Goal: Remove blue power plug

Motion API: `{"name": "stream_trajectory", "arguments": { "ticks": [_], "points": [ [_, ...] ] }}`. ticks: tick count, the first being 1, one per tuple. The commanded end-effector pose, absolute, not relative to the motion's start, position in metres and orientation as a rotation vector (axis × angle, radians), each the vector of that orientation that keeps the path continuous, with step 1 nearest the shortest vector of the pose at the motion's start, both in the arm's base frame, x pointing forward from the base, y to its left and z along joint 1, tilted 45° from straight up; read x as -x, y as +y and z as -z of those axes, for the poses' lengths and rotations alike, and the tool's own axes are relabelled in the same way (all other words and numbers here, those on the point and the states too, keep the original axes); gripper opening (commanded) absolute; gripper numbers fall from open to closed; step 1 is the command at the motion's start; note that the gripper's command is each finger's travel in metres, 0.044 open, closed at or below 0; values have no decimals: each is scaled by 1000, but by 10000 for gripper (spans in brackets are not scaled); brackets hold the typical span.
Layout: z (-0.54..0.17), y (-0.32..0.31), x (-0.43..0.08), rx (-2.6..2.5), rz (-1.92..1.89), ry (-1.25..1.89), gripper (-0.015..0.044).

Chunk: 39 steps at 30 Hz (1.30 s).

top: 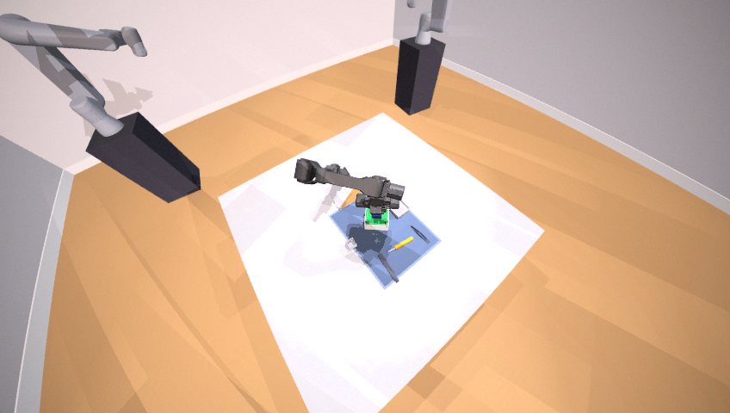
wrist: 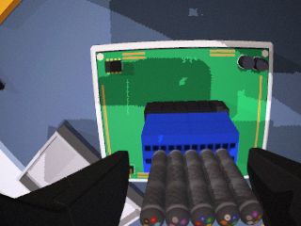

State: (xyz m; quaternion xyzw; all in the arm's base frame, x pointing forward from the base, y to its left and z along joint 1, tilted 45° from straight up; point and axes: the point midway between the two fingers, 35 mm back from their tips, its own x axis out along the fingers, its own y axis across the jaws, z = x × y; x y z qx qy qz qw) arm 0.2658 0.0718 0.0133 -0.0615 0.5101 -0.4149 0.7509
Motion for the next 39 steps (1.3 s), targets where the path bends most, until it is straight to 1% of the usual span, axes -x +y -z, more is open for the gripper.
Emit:
{"name": "stream_trajectory", "arguments": {
  "ticks": [1,8,17,18,28,39],
  "points": [
    [-8,66,-267,144,908,1114,249],
    [-6,63,-267,145,908,1114,249],
    [-6,63,-267,145,908,1114,12],
    [-6,63,-267,145,908,1114,0],
    [-6,63,-267,145,908,1114,0],
    [-17,82,-268,193,986,1115,0]
  ]
}}
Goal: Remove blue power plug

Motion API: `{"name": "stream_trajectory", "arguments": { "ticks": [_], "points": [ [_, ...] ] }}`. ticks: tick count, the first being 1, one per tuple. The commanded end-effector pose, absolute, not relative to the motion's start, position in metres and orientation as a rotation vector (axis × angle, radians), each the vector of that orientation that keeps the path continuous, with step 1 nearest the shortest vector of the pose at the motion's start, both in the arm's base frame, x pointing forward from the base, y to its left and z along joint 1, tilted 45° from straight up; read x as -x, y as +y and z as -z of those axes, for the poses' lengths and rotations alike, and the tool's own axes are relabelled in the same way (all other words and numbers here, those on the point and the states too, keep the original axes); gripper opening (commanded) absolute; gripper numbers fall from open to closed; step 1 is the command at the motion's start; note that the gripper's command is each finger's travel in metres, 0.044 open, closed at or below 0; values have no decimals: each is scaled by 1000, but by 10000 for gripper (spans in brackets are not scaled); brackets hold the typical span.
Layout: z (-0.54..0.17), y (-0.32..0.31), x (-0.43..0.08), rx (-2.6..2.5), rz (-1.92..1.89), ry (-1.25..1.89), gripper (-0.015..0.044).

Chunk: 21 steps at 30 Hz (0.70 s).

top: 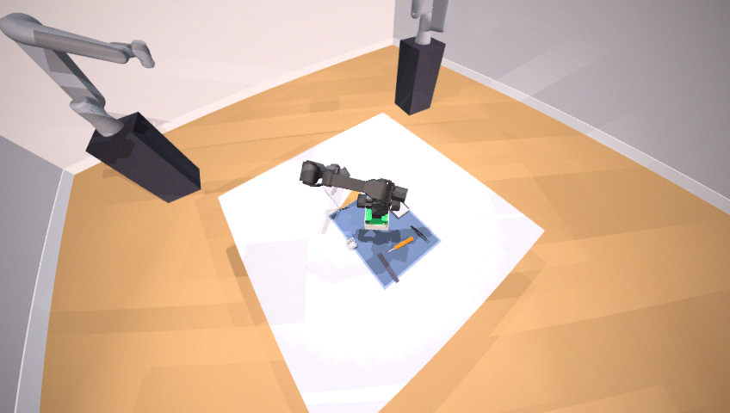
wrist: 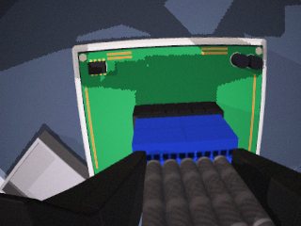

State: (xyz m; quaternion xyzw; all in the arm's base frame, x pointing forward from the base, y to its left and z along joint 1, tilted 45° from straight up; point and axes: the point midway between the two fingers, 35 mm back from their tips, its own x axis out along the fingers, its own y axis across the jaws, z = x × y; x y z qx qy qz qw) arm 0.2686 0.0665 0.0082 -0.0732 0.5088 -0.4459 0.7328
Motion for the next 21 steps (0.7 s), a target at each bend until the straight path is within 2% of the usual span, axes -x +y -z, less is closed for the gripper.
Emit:
{"name": "stream_trajectory", "arguments": {
  "ticks": [1,12,21],
  "points": [
    [-17,83,-268,195,988,1115,0],
    [-28,72,-258,69,787,1111,0],
    [-28,87,-263,155,924,1114,0]
  ]
}}
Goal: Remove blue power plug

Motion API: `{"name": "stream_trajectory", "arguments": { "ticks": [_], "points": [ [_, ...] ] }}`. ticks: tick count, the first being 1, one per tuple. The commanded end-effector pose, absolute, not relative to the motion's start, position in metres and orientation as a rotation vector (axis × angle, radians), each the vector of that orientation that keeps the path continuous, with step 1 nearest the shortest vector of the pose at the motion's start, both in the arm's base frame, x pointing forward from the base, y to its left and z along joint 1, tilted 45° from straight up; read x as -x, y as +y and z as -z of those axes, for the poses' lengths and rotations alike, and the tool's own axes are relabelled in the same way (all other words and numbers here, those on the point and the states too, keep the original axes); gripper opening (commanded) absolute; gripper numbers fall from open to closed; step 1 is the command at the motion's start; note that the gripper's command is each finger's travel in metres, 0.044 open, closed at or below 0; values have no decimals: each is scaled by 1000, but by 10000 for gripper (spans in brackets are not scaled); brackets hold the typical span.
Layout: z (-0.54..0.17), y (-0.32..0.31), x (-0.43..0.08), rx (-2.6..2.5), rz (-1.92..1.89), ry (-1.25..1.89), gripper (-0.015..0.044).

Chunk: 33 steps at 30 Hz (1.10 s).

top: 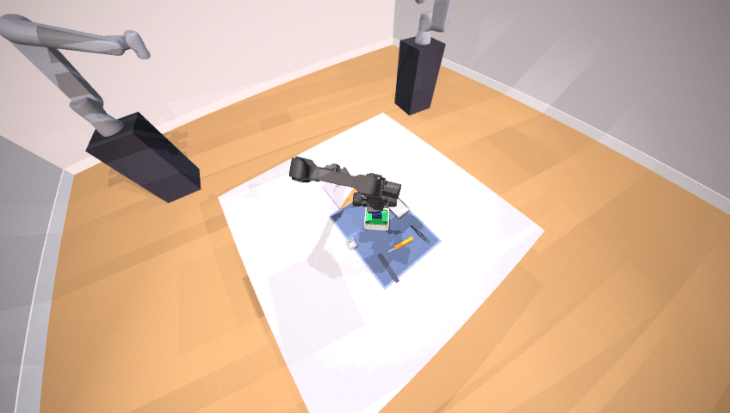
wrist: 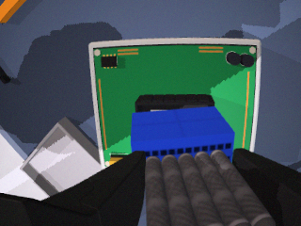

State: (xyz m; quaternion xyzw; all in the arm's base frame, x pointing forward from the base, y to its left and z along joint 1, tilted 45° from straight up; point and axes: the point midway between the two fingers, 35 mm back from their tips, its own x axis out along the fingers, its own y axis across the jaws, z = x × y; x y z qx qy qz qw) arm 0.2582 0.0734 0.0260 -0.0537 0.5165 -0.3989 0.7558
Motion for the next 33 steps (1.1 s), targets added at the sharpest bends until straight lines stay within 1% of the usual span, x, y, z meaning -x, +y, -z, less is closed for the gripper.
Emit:
{"name": "stream_trajectory", "arguments": {
  "ticks": [1,7,14,24,33],
  "points": [
    [-28,90,-265,171,949,1115,0],
    [-34,104,-267,222,1030,1115,0],
    [-52,109,-258,144,907,1116,0],
    [-52,109,-258,144,907,1116,0],
    [-26,109,-260,143,906,1116,0]
  ]
}}
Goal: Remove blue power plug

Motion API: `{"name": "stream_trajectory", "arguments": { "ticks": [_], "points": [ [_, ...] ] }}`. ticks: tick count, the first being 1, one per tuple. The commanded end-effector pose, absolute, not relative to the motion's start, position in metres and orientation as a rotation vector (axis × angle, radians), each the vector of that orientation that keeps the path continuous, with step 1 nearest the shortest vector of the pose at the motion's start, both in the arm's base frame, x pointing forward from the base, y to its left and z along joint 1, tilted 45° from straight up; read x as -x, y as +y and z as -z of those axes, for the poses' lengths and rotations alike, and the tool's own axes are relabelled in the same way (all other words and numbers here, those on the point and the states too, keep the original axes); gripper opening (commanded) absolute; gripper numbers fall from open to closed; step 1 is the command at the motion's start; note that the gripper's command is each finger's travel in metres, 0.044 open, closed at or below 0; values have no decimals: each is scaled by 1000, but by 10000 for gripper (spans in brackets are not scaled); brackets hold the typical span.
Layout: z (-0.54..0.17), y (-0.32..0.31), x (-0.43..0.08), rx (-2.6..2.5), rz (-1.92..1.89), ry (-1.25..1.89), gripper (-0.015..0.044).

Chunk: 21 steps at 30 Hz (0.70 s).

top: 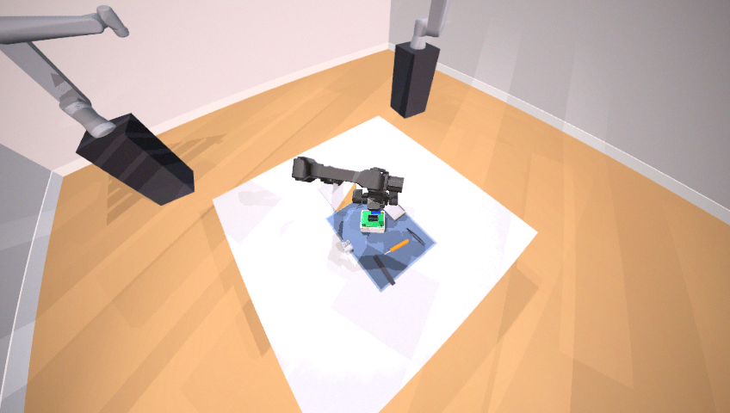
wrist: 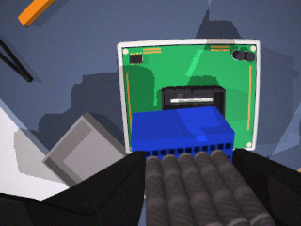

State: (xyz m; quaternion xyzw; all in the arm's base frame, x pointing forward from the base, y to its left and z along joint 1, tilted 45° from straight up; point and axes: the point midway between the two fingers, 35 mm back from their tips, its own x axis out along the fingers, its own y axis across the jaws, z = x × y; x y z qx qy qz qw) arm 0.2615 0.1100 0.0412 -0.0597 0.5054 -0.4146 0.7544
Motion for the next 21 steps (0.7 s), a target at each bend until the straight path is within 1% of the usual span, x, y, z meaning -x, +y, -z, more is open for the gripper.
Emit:
{"name": "stream_trajectory", "arguments": {
  "ticks": [1,21],
  "points": [
    [-23,110,-261,143,906,1116,0],
    [21,138,-254,140,904,1117,0]
  ]
}}
